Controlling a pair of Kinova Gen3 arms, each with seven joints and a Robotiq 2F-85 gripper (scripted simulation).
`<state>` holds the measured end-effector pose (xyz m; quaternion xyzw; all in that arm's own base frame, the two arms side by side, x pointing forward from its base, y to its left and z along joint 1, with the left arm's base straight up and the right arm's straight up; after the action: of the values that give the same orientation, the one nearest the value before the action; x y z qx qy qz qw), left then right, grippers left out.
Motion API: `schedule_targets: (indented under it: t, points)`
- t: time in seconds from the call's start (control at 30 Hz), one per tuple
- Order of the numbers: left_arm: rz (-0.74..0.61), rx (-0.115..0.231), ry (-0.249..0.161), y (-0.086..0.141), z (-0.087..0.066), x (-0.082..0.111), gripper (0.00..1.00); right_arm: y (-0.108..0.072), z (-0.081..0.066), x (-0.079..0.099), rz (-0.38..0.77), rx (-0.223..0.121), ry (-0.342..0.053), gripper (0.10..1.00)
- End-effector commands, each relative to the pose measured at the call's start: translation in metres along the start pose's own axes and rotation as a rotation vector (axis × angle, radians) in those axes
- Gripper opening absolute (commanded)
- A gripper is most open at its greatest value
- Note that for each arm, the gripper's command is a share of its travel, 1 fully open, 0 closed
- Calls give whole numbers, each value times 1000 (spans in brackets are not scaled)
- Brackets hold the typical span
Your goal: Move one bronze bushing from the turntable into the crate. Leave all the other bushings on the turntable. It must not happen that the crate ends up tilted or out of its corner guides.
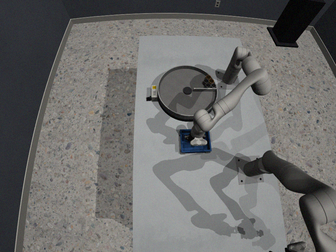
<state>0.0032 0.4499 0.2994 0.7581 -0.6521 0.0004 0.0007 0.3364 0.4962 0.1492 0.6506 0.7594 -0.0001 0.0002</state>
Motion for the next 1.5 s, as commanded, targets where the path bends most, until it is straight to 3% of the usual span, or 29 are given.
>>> schedule_targets:
  t: [0.0,1.47]
  points:
    - [0,0,-2,0,-1,0,1000,0,-1,0,0,-1,2,99]
    - [0,0,-2,0,-1,0,1000,0,5,0,0,-1,2,99]
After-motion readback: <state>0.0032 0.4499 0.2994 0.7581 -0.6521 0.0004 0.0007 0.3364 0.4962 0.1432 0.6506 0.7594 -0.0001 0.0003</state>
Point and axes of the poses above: on each arm, the point where the finger pads meet when closed, its own z axis out along the fingers, its own y axis across the jaws, x = y × z, the point moved 10 cm from there along -z, back along the fingers, and after that the axes turned 9 degrees about -z, right-handed, at the moved point
